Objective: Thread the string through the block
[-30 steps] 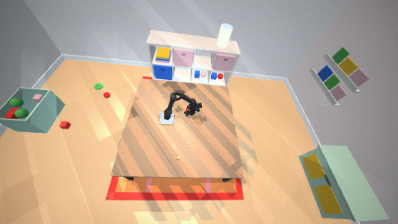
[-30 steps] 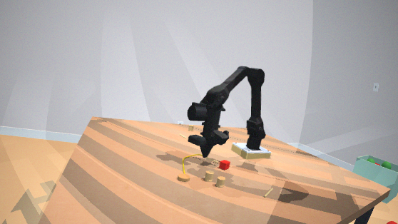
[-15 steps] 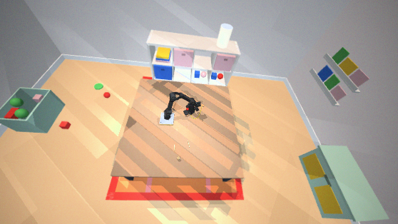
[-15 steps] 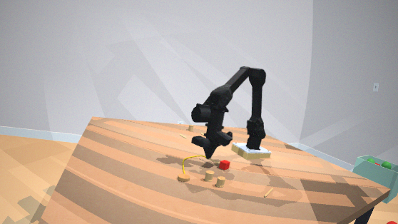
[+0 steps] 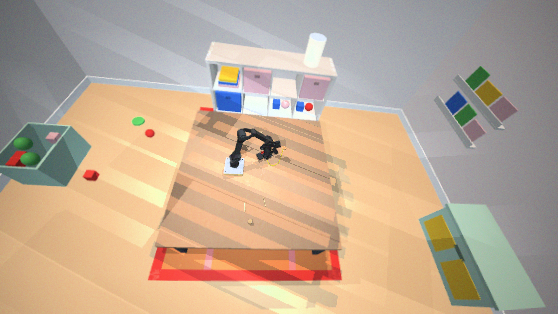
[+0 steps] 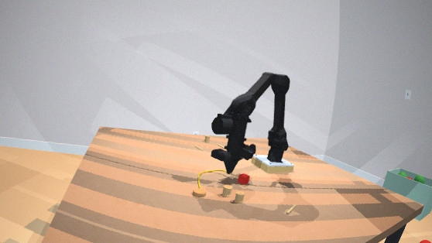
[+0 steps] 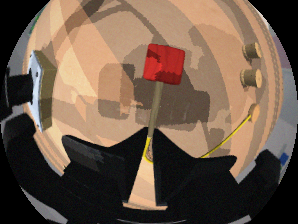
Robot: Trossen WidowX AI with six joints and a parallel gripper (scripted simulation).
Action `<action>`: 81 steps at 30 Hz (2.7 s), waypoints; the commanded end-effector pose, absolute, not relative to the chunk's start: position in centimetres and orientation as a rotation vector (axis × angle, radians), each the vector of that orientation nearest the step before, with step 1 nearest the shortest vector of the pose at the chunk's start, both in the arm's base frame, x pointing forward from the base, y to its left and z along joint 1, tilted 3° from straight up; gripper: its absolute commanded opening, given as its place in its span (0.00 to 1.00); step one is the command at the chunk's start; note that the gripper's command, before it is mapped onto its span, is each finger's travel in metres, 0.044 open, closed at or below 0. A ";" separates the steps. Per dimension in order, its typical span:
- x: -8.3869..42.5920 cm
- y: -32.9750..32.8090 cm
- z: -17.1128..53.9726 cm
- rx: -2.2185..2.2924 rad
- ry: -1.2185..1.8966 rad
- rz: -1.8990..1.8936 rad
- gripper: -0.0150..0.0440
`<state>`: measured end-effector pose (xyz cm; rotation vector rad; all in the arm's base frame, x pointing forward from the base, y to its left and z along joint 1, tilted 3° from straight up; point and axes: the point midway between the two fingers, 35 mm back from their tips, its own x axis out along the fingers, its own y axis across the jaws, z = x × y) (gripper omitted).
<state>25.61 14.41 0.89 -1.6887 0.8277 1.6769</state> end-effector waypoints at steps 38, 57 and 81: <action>23.1 17.7 1.0 -1.689 0.823 1.677 0.46; 23.2 18.5 9.0 -1.384 1.065 1.370 0.46; 21.1 21.0 8.8 0.043 1.580 -0.011 0.46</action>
